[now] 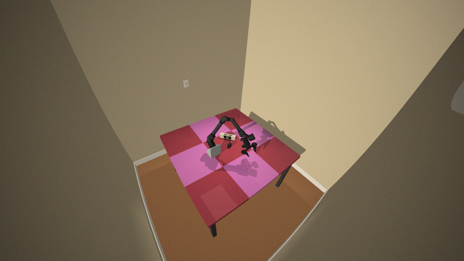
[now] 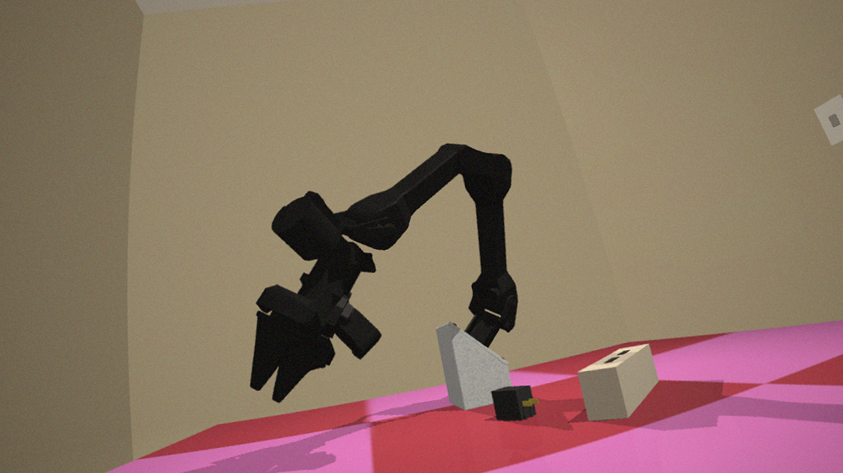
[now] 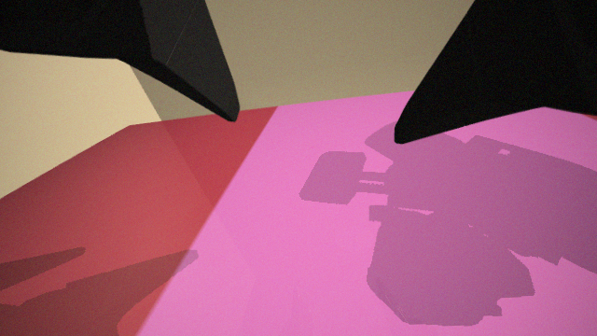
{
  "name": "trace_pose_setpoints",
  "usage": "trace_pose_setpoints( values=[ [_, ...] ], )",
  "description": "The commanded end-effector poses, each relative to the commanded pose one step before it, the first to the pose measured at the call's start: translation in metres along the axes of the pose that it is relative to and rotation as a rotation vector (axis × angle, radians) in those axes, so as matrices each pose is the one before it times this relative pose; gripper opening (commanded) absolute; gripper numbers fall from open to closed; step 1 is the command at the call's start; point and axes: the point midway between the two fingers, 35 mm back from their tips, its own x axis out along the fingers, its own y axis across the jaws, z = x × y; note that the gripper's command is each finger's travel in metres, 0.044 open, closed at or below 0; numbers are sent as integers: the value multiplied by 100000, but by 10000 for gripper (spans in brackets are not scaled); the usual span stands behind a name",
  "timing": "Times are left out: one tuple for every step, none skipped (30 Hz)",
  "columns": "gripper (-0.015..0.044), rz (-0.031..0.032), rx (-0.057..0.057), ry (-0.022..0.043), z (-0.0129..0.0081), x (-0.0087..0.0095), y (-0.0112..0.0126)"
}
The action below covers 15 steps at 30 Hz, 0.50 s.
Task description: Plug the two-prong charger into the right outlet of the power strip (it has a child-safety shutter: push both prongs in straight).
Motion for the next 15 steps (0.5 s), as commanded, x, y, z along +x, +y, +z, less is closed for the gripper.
trace_pose_setpoints(
  values=[
    [440,1468,6628,-4353,1765,-1161,2],
    [440,636,1908,-1219,519,-250,64],
    [440,667,1917,-1200,520,-245,82],
    [440,698,1925,-1181,521,-241,100],
    [440,727,1933,-1161,523,-238,118],
    [440,757,1942,-1140,523,-234,136],
    [440,786,1951,-1118,521,-229,154],
    [440,814,1960,-1095,519,-224,173],
    [440,842,1969,-1072,516,-219,191],
    [440,869,1978,-1048,513,-214,209],
    [440,895,1987,-1023,509,-208,226],
    [440,921,1996,-997,504,-203,244],
    [440,945,2005,-971,498,-197,262],
    [440,969,2014,-944,492,-192,279],
    [440,956,1963,-892,479,-187,289]
  ],
)
